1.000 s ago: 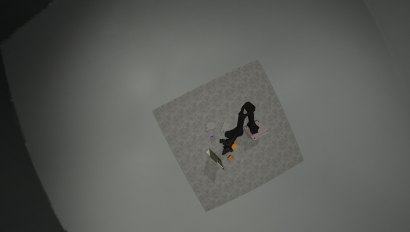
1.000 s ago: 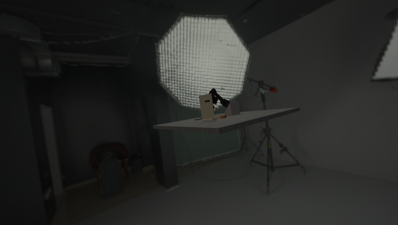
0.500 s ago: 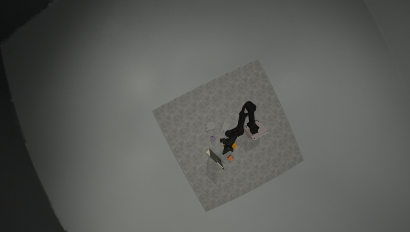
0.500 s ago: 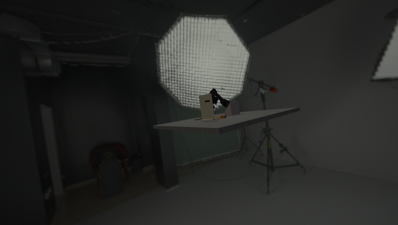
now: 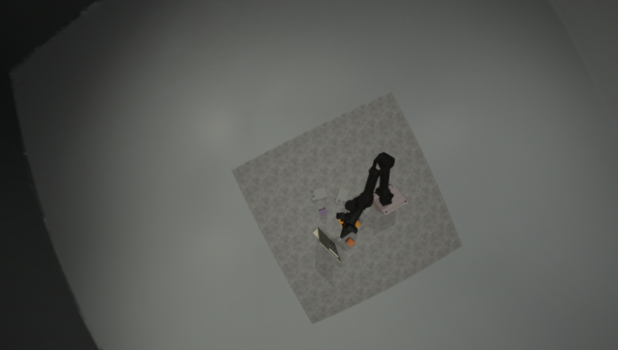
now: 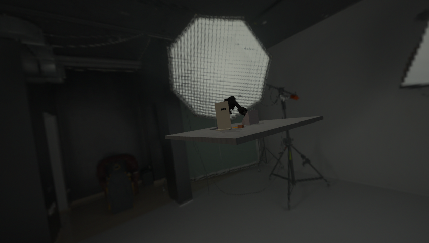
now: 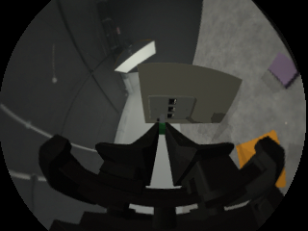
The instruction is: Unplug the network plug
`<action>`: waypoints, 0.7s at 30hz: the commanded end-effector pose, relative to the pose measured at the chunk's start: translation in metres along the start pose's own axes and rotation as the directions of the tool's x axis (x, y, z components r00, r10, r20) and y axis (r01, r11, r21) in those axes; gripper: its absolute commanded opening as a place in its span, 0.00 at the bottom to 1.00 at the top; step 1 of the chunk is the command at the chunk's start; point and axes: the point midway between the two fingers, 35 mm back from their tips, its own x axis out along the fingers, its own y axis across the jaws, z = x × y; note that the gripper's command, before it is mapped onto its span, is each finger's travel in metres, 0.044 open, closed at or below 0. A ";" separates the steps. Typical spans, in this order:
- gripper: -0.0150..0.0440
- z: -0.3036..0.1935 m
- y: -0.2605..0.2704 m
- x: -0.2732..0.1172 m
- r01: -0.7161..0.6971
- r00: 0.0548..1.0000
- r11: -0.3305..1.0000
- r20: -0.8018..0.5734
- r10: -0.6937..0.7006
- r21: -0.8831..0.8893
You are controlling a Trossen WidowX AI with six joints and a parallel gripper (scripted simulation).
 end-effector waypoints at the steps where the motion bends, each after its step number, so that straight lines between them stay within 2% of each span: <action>1: 0.25 -0.002 0.011 -0.004 0.001 1.000 1.000 0.002 -0.001 0.004; 11: 0.25 -0.007 0.027 -0.012 0.005 1.000 1.000 0.002 -0.005 0.008; 21: 0.25 -0.034 -0.022 -0.004 0.276 0.961 0.948 -0.017 -0.277 0.162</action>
